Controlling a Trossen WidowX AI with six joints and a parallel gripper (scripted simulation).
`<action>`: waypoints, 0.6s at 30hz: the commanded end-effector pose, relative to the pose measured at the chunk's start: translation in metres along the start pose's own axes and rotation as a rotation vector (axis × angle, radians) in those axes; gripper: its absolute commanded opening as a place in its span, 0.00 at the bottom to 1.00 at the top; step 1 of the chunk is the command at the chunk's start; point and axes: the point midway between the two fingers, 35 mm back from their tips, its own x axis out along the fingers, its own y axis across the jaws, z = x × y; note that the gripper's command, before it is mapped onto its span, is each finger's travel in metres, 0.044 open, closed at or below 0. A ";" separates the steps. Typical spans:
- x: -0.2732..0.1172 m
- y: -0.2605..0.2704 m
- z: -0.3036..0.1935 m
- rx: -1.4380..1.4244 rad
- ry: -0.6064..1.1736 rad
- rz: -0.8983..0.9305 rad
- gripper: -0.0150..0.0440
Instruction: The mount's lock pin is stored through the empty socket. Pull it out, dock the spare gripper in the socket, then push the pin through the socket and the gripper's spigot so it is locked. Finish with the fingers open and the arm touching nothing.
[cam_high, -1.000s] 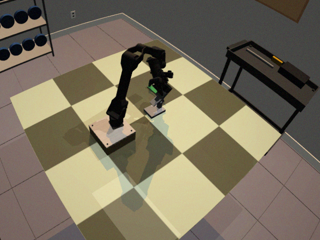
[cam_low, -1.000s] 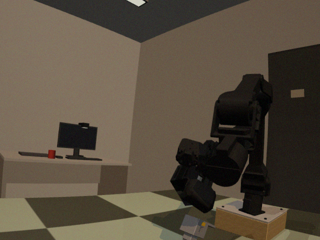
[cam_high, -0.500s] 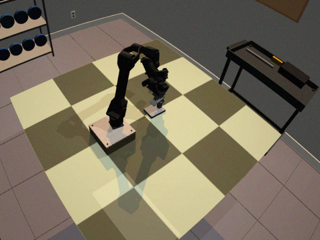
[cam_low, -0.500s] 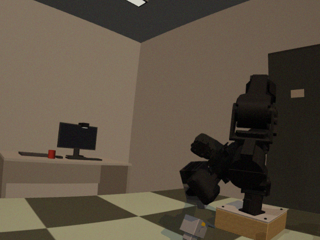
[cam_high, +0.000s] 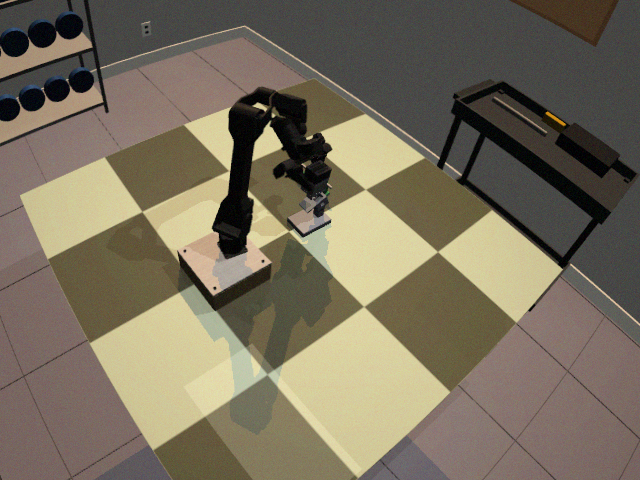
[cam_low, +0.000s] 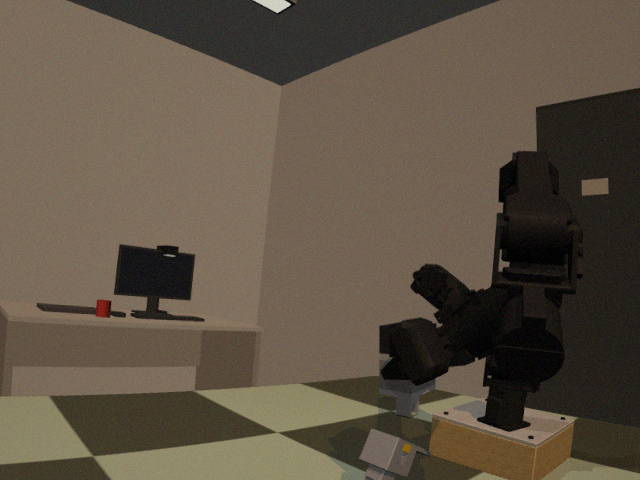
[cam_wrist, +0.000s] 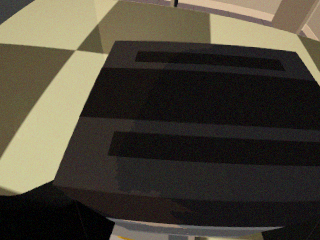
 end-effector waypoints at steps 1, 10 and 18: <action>-0.004 -0.003 0.003 0.089 -0.021 0.035 0.25; -0.009 -0.010 0.002 0.270 -0.048 0.096 0.25; -0.013 -0.017 0.000 0.432 -0.062 0.157 0.25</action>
